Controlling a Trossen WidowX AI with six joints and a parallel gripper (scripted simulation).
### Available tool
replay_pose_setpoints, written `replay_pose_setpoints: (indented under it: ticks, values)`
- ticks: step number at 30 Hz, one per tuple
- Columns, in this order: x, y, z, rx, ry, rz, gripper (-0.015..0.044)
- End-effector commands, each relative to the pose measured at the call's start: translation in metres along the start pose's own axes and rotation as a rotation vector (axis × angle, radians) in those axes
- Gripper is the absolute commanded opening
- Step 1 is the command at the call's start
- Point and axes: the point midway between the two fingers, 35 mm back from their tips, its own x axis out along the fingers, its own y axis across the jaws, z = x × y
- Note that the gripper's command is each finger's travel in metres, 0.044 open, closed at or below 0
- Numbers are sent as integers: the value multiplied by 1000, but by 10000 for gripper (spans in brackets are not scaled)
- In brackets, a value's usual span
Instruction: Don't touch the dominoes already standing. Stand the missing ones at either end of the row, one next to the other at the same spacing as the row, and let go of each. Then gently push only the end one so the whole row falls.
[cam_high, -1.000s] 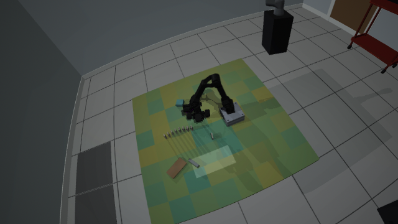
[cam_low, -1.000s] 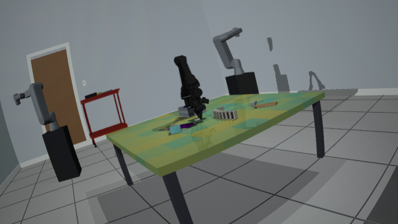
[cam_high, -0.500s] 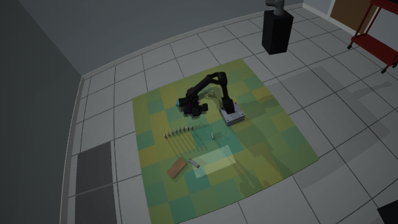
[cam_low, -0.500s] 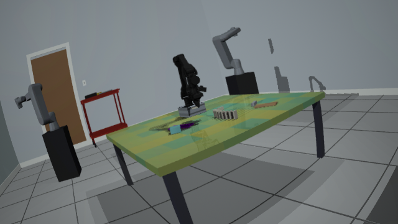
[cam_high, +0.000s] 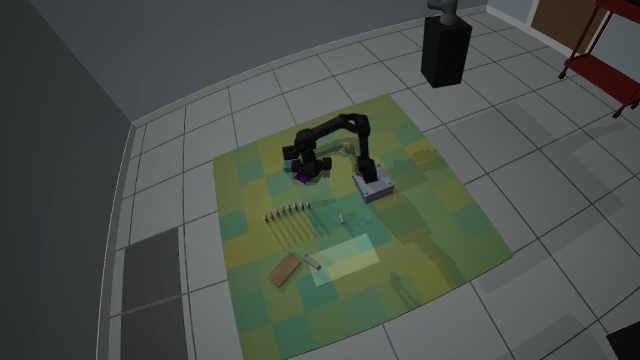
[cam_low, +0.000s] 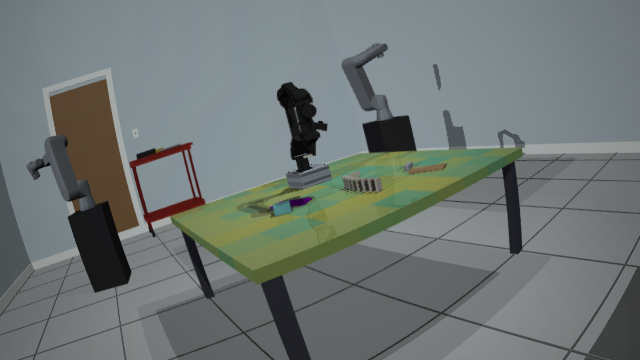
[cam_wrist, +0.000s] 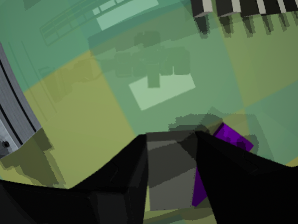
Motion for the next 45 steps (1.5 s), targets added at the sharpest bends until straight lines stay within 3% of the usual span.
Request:
replay_pose_setpoints:
  ticks: [1, 6, 8, 23, 45]
  values:
    - [-5, 6, -18, 319, 2, -10, 107]
    - [-4, 19, -44, 886, 2, -11, 107]
    - [-4, 21, -47, 962, 2, -11, 107]
    - [-2, 21, -47, 966, -17, -8, 107]
    - [53, 0, -51, 1017, -627, -69, 107]
